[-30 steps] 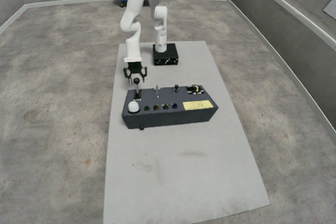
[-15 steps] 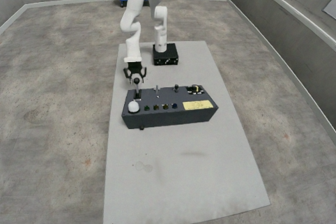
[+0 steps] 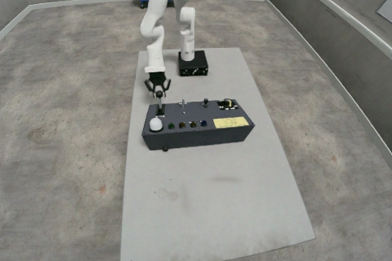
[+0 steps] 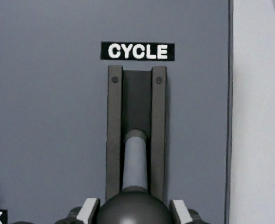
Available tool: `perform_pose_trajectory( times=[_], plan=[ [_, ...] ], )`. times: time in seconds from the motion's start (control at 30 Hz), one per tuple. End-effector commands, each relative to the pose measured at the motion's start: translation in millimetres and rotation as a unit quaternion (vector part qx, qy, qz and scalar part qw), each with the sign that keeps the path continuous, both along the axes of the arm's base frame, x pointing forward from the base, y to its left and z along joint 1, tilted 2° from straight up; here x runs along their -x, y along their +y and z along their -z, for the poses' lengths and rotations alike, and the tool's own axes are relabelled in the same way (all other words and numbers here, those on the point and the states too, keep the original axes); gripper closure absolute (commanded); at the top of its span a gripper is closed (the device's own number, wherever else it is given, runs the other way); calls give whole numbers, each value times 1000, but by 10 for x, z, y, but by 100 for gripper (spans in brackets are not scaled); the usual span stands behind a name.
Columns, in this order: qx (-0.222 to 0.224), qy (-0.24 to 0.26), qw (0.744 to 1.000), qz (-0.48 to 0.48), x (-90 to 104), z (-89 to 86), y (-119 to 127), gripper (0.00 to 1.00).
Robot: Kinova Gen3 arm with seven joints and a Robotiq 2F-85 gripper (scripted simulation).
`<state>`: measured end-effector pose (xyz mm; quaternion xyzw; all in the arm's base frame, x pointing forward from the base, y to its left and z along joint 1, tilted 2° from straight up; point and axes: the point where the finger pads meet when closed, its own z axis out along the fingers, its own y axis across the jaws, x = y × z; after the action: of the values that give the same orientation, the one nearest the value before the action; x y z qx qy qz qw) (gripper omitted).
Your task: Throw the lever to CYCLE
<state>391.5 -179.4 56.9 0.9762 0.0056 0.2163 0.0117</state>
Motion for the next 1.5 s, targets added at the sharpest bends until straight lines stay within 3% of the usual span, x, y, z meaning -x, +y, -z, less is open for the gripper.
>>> perform_pose_trajectory(
  times=[0.0,1.47],
  plan=[
    [0,-1,1000,0,-6,-3,-1,90],
    [0,0,1000,0,-62,-69,1,90]
  ],
)
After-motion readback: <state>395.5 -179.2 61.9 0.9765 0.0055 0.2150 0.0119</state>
